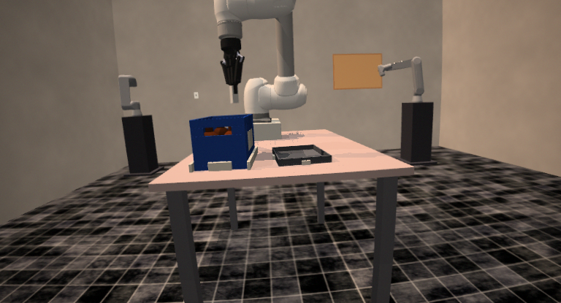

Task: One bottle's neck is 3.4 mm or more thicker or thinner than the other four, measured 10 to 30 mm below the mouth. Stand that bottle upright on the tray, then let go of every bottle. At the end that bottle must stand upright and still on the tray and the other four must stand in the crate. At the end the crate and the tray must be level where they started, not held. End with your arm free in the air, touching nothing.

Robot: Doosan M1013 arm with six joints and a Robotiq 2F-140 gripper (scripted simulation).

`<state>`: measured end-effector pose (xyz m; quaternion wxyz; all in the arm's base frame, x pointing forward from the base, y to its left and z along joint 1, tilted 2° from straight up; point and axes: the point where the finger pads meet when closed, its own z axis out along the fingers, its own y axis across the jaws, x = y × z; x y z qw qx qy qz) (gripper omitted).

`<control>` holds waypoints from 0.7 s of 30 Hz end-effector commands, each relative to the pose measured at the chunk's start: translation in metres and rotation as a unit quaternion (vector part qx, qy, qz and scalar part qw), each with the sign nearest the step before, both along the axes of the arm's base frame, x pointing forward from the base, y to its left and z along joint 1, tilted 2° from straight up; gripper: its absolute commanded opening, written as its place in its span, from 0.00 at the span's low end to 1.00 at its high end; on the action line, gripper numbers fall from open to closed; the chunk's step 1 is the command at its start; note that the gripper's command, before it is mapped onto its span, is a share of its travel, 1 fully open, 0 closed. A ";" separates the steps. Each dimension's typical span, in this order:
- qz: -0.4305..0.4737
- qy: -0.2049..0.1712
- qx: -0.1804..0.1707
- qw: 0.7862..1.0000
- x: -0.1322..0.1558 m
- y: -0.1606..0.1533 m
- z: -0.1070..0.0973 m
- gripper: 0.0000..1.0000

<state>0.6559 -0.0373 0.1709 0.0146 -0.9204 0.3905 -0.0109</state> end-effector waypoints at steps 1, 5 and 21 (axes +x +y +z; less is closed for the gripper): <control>0.000 0.000 0.000 1.000 0.000 0.000 0.000 0.00; 0.000 0.000 0.000 1.000 0.001 -0.001 0.000 0.00; 0.000 0.000 0.000 1.000 0.083 -0.084 0.001 0.38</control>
